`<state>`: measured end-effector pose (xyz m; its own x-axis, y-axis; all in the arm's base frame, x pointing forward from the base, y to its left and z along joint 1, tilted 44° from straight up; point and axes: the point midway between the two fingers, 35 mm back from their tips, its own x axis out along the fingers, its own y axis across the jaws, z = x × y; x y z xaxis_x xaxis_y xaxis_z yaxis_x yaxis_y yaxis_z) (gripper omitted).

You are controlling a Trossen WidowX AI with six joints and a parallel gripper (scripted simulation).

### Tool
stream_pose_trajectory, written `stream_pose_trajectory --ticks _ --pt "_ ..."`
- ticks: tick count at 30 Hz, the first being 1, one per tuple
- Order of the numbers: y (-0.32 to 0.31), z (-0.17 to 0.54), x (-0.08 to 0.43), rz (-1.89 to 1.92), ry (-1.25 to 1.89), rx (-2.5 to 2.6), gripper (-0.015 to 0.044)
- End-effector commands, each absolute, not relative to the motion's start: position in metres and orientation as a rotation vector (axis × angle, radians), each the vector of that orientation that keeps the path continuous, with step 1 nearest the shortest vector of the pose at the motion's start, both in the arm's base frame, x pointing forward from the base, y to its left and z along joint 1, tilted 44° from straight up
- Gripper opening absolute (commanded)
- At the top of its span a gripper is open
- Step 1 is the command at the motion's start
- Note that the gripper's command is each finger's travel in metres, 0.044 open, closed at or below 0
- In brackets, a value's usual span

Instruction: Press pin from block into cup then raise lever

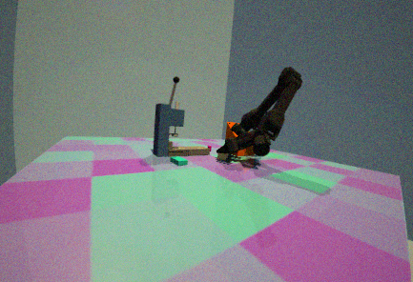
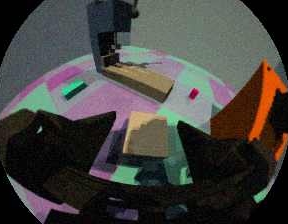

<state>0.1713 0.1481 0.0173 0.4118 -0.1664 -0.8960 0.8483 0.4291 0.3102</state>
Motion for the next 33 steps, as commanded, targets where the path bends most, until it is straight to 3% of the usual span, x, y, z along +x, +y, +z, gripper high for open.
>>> stream_pose_trajectory --ticks 1,27,33 --pt "0.147 0.017 0.172 -0.764 0.914 0.897 0.0440" --pt "0.147 0.017 0.172 -0.764 0.914 0.897 0.0440" --pt "0.131 0.036 0.173 -0.757 1.135 0.958 0.0440"
